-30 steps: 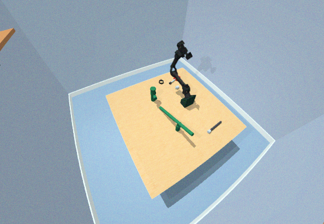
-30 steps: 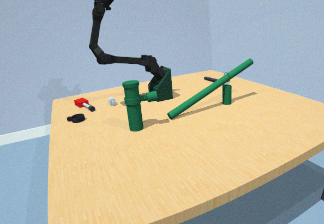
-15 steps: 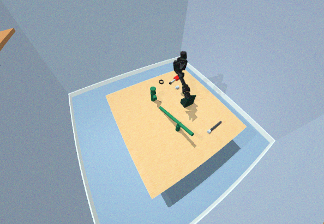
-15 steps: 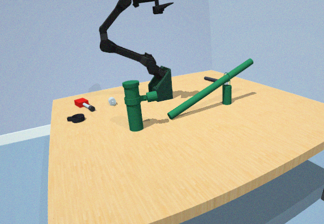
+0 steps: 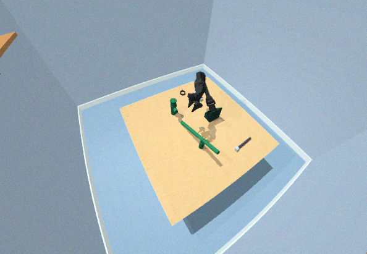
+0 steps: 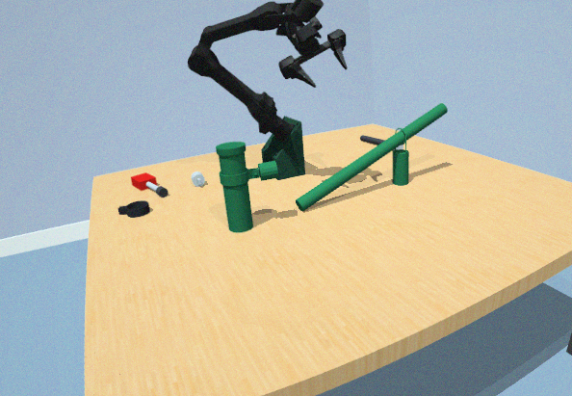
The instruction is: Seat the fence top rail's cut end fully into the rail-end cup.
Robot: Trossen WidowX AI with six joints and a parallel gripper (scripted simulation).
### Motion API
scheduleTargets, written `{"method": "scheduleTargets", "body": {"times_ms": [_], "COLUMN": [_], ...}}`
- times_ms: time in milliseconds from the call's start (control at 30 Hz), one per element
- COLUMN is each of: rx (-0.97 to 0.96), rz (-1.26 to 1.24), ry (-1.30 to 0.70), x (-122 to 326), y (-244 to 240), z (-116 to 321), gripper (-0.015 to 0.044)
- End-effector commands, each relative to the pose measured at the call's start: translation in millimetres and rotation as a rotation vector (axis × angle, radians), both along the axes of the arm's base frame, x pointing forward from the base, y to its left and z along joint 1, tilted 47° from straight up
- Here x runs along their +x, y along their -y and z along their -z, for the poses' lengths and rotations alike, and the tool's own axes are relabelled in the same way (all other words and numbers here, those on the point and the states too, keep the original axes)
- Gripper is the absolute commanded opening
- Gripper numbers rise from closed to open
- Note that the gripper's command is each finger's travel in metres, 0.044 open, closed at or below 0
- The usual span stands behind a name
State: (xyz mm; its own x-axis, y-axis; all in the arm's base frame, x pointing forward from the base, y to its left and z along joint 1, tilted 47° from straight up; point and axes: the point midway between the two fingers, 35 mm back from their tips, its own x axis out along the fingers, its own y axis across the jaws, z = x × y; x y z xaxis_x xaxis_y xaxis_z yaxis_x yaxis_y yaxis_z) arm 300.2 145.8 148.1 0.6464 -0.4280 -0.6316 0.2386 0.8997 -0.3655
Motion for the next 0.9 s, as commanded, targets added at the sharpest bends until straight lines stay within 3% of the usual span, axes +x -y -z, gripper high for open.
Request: {"method": "scheduleTargets", "body": {"times_ms": [0, 500, 867], "rx": [-0.336, -0.405, -0.762], "rz": [0.018, 0.000, -0.405], "ry": [-0.230, -0.294, -0.659], "x": [3, 3, 16], "y": [63, 76, 129], "z": [37, 40, -1], "gripper": [0.0440, 0.0440, 0.0440]}}
